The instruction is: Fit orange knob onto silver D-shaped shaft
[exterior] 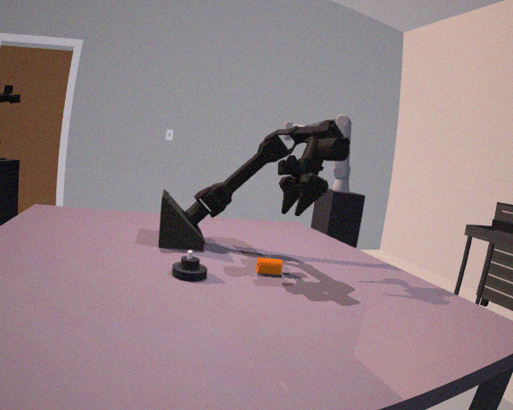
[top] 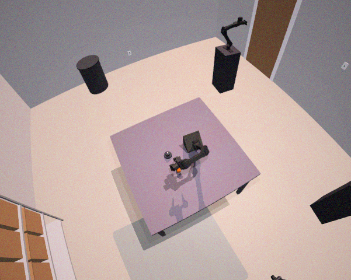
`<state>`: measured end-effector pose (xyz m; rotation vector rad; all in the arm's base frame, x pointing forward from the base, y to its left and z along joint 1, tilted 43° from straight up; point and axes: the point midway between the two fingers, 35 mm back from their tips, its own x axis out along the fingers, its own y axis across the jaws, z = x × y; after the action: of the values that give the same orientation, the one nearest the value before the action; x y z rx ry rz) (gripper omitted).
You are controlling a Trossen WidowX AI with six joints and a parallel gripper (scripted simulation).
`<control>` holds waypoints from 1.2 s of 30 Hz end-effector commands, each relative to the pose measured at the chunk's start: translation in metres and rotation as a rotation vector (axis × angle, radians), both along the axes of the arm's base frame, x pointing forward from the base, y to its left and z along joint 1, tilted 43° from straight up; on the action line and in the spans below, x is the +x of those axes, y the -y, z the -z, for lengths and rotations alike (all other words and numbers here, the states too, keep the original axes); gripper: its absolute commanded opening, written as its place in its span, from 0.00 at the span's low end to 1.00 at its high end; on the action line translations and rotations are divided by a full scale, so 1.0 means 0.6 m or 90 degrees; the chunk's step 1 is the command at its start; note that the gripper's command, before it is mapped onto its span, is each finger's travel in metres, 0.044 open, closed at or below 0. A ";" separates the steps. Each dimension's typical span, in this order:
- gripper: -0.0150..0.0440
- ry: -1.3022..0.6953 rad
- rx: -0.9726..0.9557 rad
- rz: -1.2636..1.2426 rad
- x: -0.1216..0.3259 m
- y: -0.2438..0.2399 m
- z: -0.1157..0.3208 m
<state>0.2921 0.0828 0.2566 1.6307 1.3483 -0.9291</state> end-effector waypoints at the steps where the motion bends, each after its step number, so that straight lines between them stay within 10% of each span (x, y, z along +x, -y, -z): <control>1: 1.00 -0.064 0.013 0.065 -0.014 0.049 0.013; 36: 1.00 -0.129 0.001 0.013 0.000 -0.099 0.175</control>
<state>0.2920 0.1393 0.1565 1.5889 1.4716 -1.1230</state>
